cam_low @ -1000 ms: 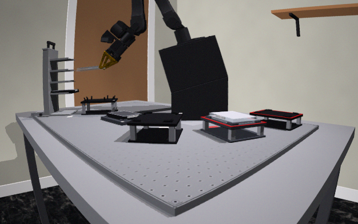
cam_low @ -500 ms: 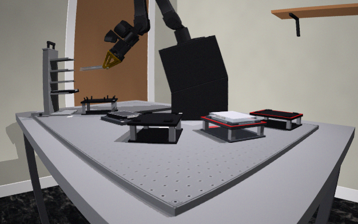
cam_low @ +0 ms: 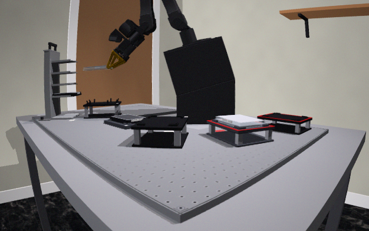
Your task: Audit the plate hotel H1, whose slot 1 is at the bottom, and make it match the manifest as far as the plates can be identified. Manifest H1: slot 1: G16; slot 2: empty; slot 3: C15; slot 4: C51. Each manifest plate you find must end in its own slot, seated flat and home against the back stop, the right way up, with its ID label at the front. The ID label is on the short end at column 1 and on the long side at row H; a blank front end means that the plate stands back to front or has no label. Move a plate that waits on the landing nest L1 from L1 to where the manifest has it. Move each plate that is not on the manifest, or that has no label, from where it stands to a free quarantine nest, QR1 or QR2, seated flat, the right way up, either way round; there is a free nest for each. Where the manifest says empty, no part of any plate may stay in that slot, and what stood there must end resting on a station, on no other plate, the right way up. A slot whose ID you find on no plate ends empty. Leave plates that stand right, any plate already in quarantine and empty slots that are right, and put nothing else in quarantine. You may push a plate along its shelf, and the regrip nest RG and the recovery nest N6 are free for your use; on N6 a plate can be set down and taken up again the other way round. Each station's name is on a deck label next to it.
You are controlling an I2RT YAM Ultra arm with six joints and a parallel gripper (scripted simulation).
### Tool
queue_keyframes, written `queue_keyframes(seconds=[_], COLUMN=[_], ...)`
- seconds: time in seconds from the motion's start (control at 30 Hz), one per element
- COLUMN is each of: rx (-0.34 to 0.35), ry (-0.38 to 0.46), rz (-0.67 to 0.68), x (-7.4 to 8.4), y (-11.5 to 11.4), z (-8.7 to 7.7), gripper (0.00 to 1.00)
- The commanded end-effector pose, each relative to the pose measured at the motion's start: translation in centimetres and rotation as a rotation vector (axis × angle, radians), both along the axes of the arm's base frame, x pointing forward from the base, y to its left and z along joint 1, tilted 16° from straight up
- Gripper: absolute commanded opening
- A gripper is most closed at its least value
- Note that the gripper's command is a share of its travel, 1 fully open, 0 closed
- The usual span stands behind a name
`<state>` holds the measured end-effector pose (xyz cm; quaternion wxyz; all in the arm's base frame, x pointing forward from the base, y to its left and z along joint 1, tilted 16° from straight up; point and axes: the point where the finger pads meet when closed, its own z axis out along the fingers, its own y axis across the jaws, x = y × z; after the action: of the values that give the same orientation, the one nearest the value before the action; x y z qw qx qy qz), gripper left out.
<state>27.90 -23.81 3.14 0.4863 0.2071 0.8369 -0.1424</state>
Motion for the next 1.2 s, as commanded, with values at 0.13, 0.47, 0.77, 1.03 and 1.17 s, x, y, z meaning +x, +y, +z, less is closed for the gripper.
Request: queue_keyframes(seconds=[0.13,0.47,0.77,1.03,1.17], rx=[-0.01,-0.01,-0.01,-0.01,-0.01], ry=[-0.014,-0.014,-0.014,-0.014,-0.014], rz=[0.006,0.006,0.007,0.007,0.007], x=[0.0,-0.2,-0.4,-0.5,-0.7], y=[0.1,0.2,0.4,0.5,0.5], z=[1.0,1.6,2.3,2.8,3.2], gripper=[0.86,0.86,0.86,0.86,0.86])
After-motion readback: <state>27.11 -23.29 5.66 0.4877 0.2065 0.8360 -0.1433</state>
